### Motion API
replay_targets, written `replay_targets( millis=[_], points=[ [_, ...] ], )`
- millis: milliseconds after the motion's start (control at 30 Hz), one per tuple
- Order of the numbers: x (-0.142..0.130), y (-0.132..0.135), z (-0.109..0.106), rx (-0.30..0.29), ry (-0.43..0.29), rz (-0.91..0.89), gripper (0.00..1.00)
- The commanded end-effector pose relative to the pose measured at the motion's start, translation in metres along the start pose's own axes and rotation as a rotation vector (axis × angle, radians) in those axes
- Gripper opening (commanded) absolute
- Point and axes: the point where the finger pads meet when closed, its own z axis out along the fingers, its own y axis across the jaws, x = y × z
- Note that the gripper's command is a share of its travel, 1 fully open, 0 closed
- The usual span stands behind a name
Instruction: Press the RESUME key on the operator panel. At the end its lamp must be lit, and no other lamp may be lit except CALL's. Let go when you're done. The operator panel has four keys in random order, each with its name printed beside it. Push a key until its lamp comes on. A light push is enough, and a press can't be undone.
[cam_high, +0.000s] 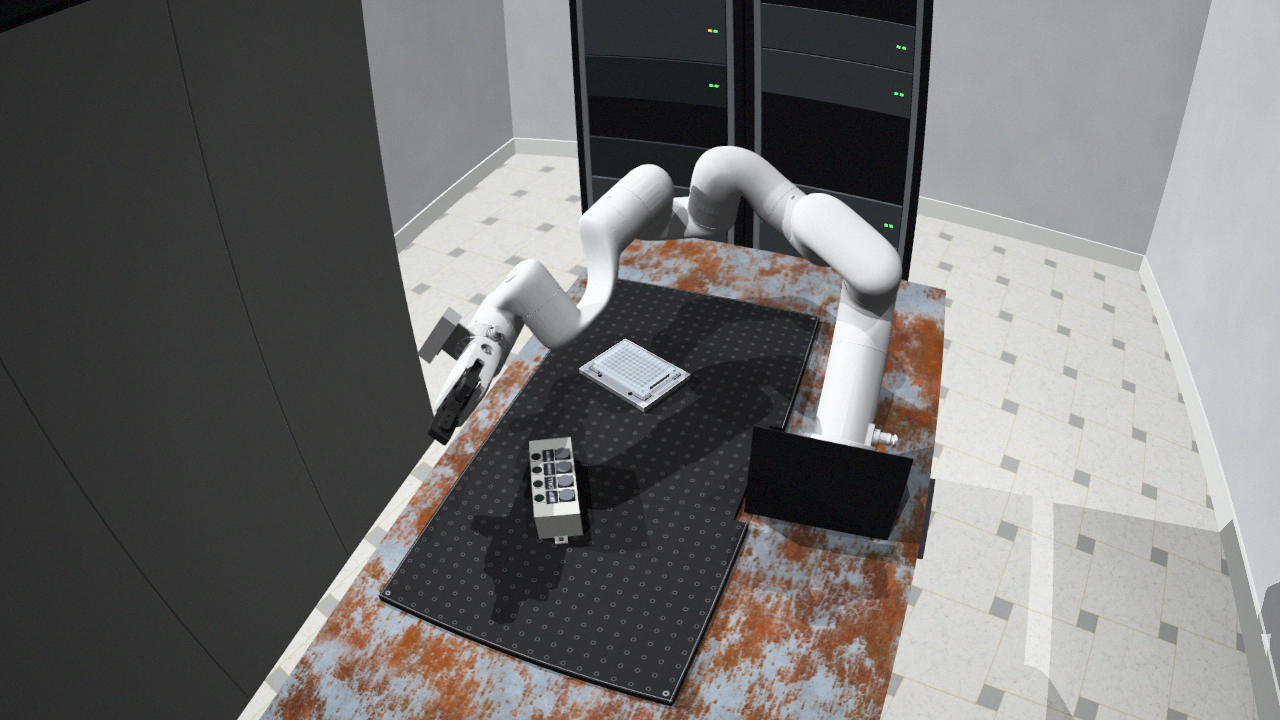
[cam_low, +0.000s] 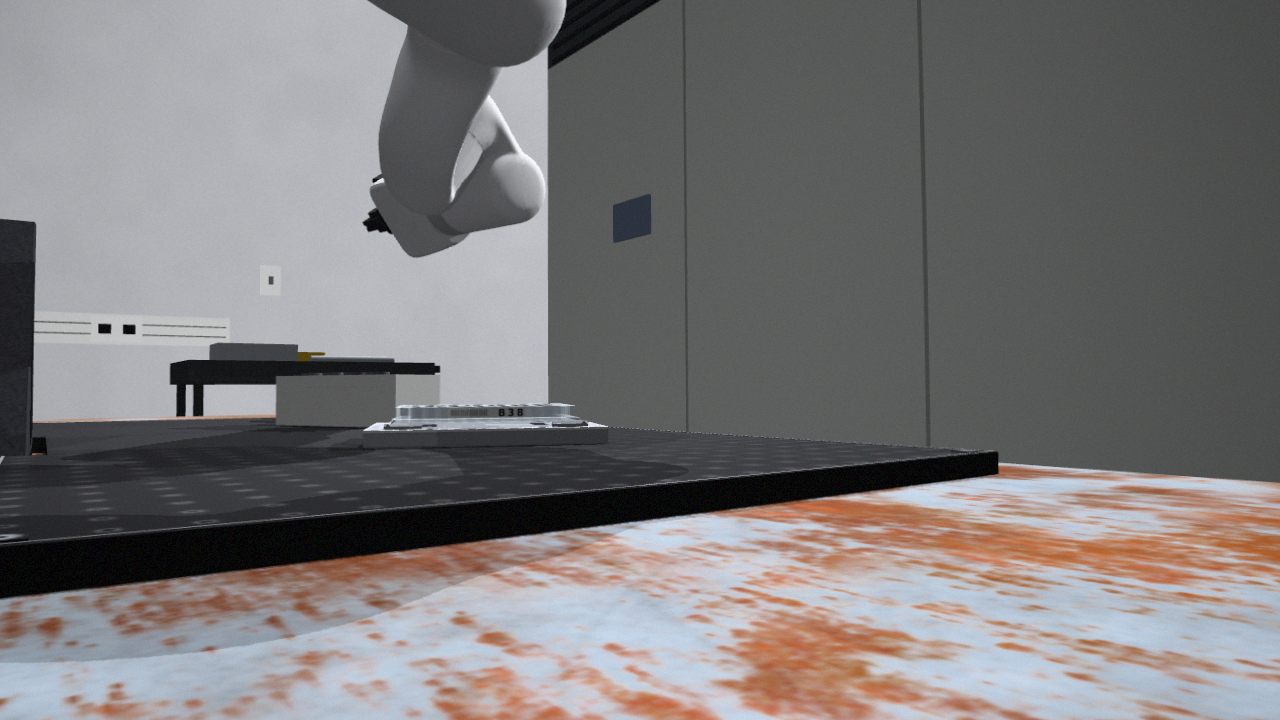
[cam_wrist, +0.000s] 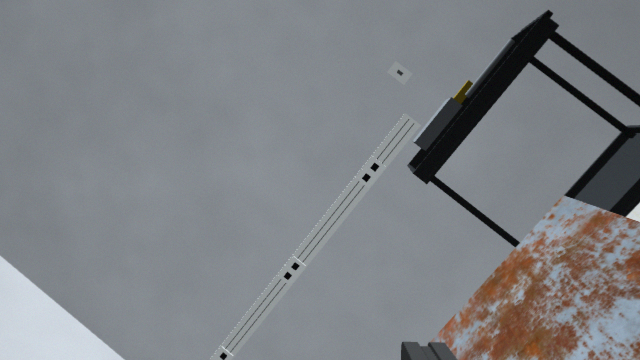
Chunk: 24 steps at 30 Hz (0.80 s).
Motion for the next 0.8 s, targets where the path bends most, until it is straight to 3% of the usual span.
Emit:
replay_targets(
  millis=[0,100,233,400,467,633,767],
  points=[
    [-0.012,-0.013,0.007,0.005,-0.081,0.014,0.0],
    [-0.02,-0.018,0.01,-0.001,-0.145,0.03,0.0],
    [-0.024,-0.021,0.012,-0.001,-0.149,0.03,0.0],
    [-0.046,-0.031,0.017,-0.033,-0.28,0.064,0.0],
    [-0.051,-0.033,0.018,-0.035,-0.287,0.066,0.0],
    [-0.074,-0.039,0.019,-0.092,-0.412,0.101,0.0],
    [-0.083,-0.04,0.018,-0.114,-0.449,0.112,0.0]
  ],
)
